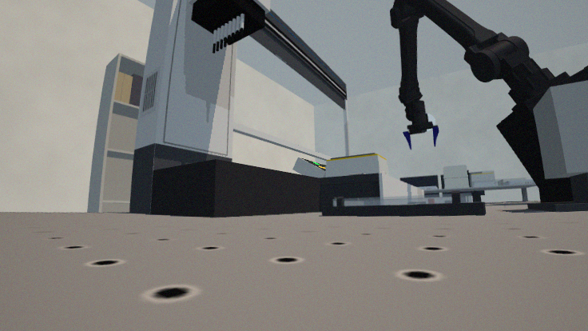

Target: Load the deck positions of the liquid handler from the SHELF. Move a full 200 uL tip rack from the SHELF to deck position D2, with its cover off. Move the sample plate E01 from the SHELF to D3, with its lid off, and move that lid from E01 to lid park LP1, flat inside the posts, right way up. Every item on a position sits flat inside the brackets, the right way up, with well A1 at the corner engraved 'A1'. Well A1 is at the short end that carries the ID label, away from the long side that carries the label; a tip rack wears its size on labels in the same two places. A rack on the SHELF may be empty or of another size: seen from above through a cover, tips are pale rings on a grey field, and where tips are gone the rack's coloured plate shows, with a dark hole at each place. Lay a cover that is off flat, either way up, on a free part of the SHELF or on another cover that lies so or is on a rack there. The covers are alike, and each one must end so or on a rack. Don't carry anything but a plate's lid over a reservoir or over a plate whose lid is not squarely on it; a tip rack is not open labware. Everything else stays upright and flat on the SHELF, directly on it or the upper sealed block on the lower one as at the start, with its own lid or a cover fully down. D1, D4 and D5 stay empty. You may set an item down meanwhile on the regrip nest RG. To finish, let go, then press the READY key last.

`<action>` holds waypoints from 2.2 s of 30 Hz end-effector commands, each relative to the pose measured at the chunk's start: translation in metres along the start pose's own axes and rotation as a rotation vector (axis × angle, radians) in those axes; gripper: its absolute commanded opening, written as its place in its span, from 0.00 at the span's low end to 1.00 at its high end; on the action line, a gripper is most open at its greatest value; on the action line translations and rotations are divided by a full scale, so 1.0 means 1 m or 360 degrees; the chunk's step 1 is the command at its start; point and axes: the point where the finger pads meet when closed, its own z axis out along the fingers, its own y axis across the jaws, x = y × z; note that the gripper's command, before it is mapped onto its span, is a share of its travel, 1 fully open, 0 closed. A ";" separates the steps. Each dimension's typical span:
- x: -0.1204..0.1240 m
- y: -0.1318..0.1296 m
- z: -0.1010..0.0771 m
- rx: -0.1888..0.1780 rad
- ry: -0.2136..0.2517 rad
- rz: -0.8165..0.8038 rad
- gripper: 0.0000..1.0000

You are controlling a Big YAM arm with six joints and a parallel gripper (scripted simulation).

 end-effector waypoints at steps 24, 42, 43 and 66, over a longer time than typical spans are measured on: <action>-0.004 0.005 0.034 -0.0011 -0.0036 0.0000 1.00; -0.006 0.003 0.058 -0.0014 -0.0044 0.0008 1.00; -0.008 0.002 0.057 -0.0018 -0.0054 0.0012 1.00; -0.003 0.003 0.100 -0.0004 -0.0019 0.0005 1.00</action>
